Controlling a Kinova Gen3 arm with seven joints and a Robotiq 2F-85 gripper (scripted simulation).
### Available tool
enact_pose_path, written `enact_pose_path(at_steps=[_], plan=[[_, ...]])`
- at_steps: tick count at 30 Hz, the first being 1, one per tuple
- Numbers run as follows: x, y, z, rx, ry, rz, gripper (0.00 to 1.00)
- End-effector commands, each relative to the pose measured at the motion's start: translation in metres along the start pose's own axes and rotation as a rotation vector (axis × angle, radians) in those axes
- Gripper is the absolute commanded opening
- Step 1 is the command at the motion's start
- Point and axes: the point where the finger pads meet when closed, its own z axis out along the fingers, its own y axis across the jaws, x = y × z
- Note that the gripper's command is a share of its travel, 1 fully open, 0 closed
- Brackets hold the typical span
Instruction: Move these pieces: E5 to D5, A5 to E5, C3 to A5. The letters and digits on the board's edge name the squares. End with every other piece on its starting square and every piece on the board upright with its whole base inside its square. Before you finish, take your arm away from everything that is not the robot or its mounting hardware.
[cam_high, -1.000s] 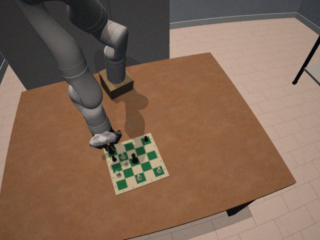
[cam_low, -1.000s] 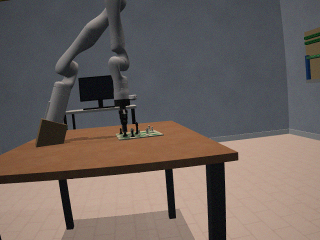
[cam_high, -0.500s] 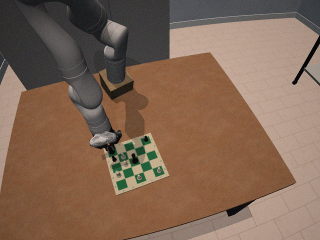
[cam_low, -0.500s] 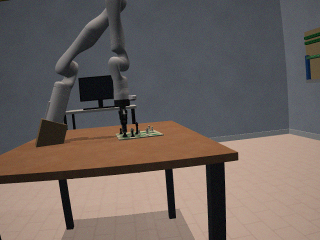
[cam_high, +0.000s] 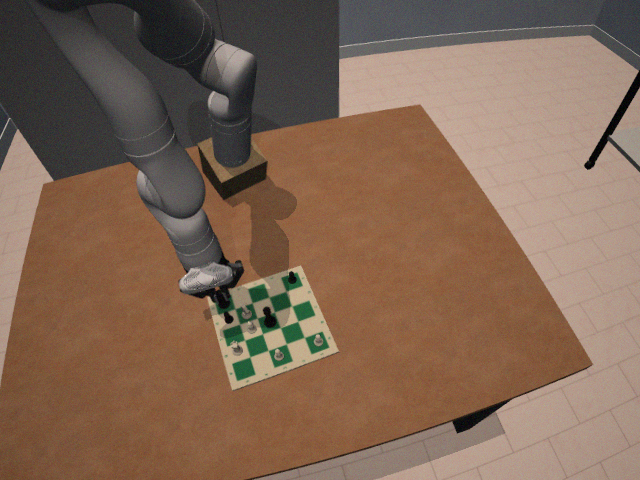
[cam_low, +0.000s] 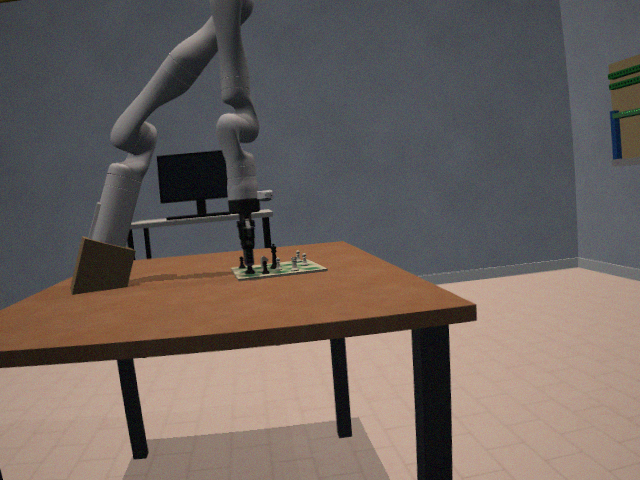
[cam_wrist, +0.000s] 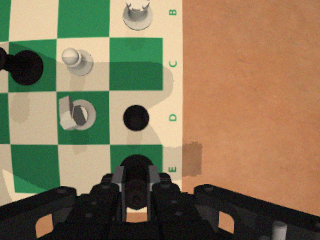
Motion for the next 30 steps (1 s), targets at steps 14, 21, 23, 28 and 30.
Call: enact_pose_path(at_steps=[14,21,23,28,30], plan=[[0.0003,0.0002,0.0008,-0.001,0.001,0.0,0.0],[0.0003,0.0002,0.0024,-0.001,0.001,0.0,0.0],[0.0003,0.0002,0.0029,-0.001,0.001,0.0,0.0],[0.0003,0.0002,0.0037,-0.001,0.001,0.0,0.0],[0.0003,0.0002,0.0038,-0.001,0.001,0.0,0.0]])
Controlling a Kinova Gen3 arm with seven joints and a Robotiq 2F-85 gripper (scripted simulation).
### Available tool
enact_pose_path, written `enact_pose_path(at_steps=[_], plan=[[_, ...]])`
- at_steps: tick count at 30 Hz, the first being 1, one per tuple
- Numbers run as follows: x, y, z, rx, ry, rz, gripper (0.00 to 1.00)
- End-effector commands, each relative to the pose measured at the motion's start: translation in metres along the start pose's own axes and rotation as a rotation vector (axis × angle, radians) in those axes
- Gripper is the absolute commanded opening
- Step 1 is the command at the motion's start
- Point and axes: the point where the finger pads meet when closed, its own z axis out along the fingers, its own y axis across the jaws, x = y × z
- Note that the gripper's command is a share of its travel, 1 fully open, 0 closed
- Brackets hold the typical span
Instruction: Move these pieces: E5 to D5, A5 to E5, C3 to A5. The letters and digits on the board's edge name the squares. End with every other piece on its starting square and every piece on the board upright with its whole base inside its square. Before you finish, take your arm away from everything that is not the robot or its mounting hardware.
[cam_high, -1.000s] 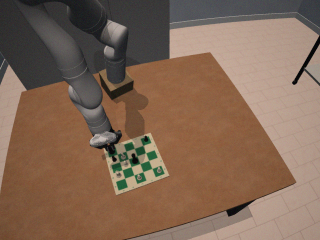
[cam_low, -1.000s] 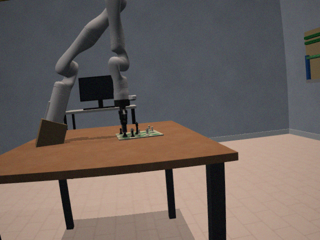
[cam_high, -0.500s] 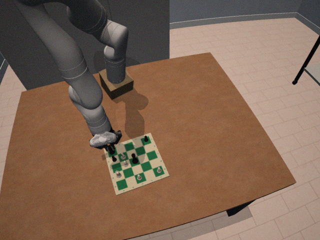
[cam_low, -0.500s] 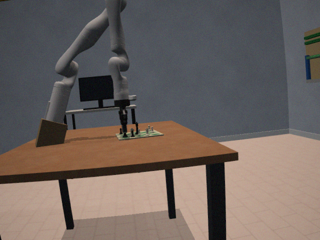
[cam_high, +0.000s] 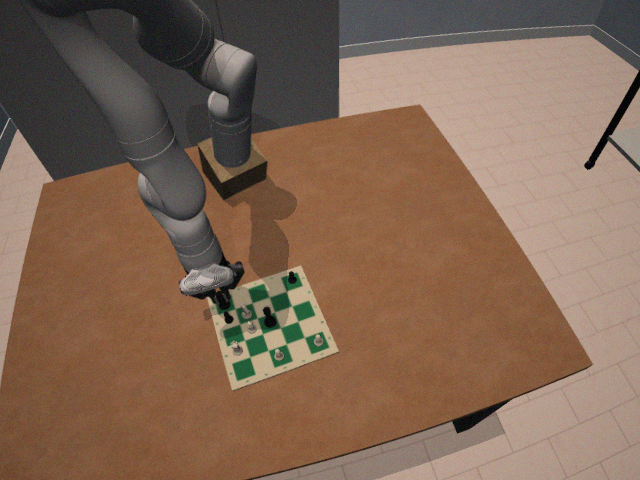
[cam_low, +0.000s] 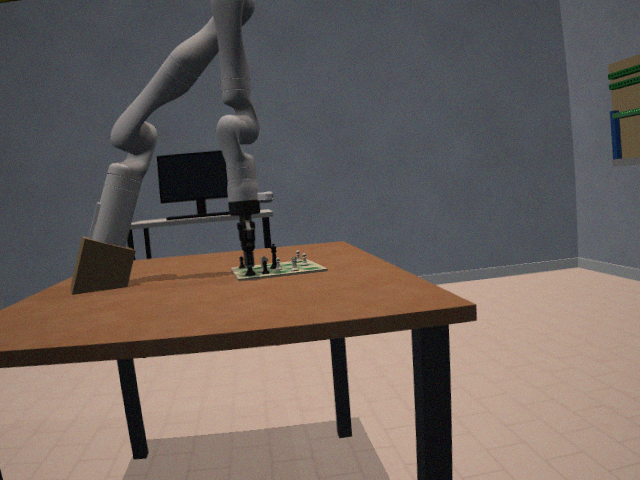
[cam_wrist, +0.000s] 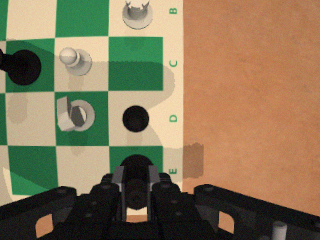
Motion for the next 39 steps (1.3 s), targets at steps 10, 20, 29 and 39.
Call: enact_pose_path(at_steps=[10,20,29,39], plan=[[0.0,0.0001,0.0,0.0,0.0,0.0,0.0],[0.0,0.0001,0.0,0.0,0.0,0.0,0.0],[0.0,0.0001,0.0,0.0,0.0,0.0,0.0],[0.0,0.0001,0.0,0.0,0.0,0.0,0.16]])
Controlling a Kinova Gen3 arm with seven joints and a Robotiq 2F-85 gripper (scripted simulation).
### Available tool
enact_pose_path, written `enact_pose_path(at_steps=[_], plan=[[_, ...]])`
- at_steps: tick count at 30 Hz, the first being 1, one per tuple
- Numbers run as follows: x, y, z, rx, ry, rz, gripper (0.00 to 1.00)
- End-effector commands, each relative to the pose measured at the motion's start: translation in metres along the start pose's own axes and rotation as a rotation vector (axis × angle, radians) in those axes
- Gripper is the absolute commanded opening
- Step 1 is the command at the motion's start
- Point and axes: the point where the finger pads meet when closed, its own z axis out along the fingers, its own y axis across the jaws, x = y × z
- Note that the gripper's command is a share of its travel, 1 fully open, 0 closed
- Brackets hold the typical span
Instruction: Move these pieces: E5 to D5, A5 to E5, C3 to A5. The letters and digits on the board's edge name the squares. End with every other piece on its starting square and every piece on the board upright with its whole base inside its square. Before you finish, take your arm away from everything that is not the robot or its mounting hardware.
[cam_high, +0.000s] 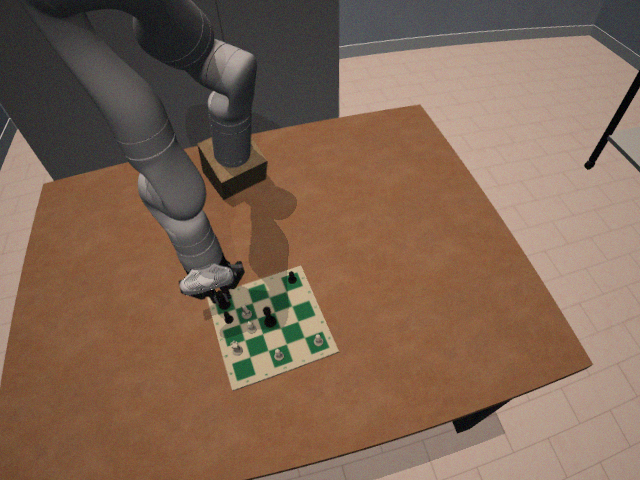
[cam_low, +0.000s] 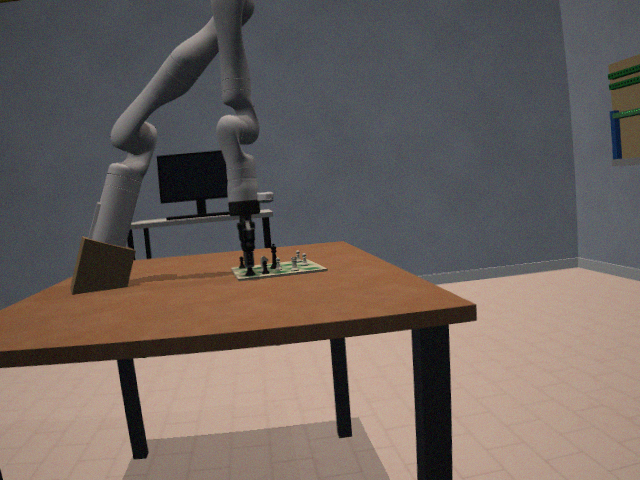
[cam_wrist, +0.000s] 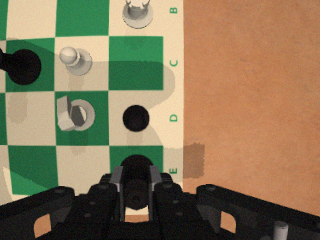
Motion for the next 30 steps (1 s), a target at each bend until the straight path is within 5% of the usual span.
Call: enact_pose_path(at_steps=[1,4,11,30], plan=[[0.0003,0.0002,-0.0003,-0.001,0.001,0.0,0.16],[0.0003,0.0002,-0.0003,-0.001,0.001,0.0,0.16],[0.0003,0.0002,-0.0003,-0.001,0.001,0.0,0.41],[0.0003,0.0002,-0.0076,-0.001,0.001,0.0,0.41]])
